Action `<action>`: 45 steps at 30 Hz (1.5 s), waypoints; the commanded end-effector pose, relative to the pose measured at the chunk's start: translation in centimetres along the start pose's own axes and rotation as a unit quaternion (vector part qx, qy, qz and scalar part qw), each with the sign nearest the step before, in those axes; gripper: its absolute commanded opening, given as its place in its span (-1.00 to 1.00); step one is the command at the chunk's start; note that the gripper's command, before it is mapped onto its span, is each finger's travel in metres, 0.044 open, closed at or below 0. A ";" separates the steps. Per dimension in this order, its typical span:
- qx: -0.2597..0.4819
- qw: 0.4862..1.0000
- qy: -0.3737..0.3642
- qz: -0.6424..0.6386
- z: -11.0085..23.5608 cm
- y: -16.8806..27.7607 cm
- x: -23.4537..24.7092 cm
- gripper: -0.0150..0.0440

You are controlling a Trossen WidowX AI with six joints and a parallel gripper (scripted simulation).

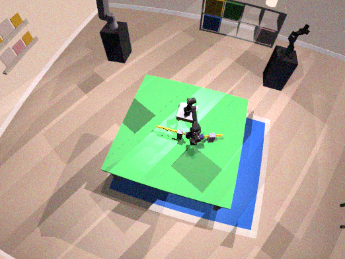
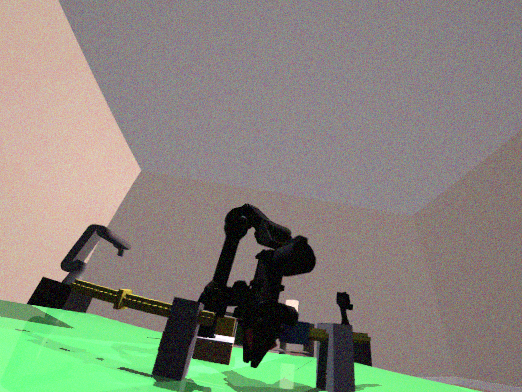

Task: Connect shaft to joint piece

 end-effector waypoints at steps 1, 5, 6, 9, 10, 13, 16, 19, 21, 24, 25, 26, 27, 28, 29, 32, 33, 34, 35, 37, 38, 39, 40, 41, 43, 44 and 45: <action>-0.027 1.000 -0.001 -0.015 0.2 0.4 -0.1 -0.49; -0.042 0.999 -0.003 -0.023 0.3 0.6 -0.2 -0.49; -0.046 0.999 -0.002 -0.025 0.3 0.6 -0.2 -0.49; -0.048 0.998 -0.002 -0.028 0.4 0.6 -0.2 -0.49; -0.049 0.998 -0.002 -0.029 0.4 0.6 -0.2 -0.49; -0.054 0.998 -0.001 -0.033 0.4 0.7 -0.2 -0.49; -0.053 0.998 -0.001 -0.033 0.4 0.7 -0.2 -0.49; -0.055 0.998 -0.001 -0.033 0.4 0.7 -0.2 -0.49; -0.056 0.998 -0.001 -0.034 0.4 0.7 -0.2 -0.49; -0.054 0.998 -0.001 -0.033 0.4 0.7 -0.2 -0.49; -0.054 0.998 -0.001 -0.033 0.4 0.7 -0.2 -0.49; -0.054 0.998 -0.001 -0.033 0.4 0.7 -0.2 -0.49; -0.054 0.998 -0.001 -0.033 0.4 0.7 -0.2 -0.49; -0.054 0.998 -0.001 -0.033 0.4 0.7 -0.2 -0.49; -0.054 0.998 -0.001 -0.033 0.4 0.7 -0.2 -0.49; -0.054 0.998 -0.001 -0.033 0.4 0.7 -0.2 -0.49; -0.054 0.998 -0.001 -0.033 0.4 0.7 -0.2 -0.49; -0.054 0.998 -0.001 -0.033 0.4 0.7 -0.2 -0.49; -0.054 0.998 -0.001 -0.033 0.4 0.7 -0.2 -0.49; -0.054 0.998 -0.001 -0.033 0.4 0.7 -0.2 -0.49; -0.054 0.998 -0.001 -0.032 0.4 0.7 -0.2 -0.49; -0.054 0.998 -0.001 -0.032 0.4 0.7 -0.2 -0.49; -0.054 0.998 -0.001 -0.032 0.4 0.7 -0.2 -0.49; -0.054 0.998 -0.001 -0.032 0.4 0.7 -0.2 -0.49; -0.054 0.998 -0.001 -0.032 0.4 0.7 -0.2 -0.49; -0.054 0.998 -0.001 -0.032 0.4 0.7 -0.2 -0.49; -0.054 0.998 -0.001 -0.032 0.4 0.7 -0.2 -0.49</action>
Point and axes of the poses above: the point midway between the two fingers, 35 mm back from their tips, its own z axis back along the fingers, its own x axis across the jaws, y = z × x, the point moved 10 cm from there along z, back along the fingers, and after that the axes turned 9 degrees about -z, right-handed, at the moved point
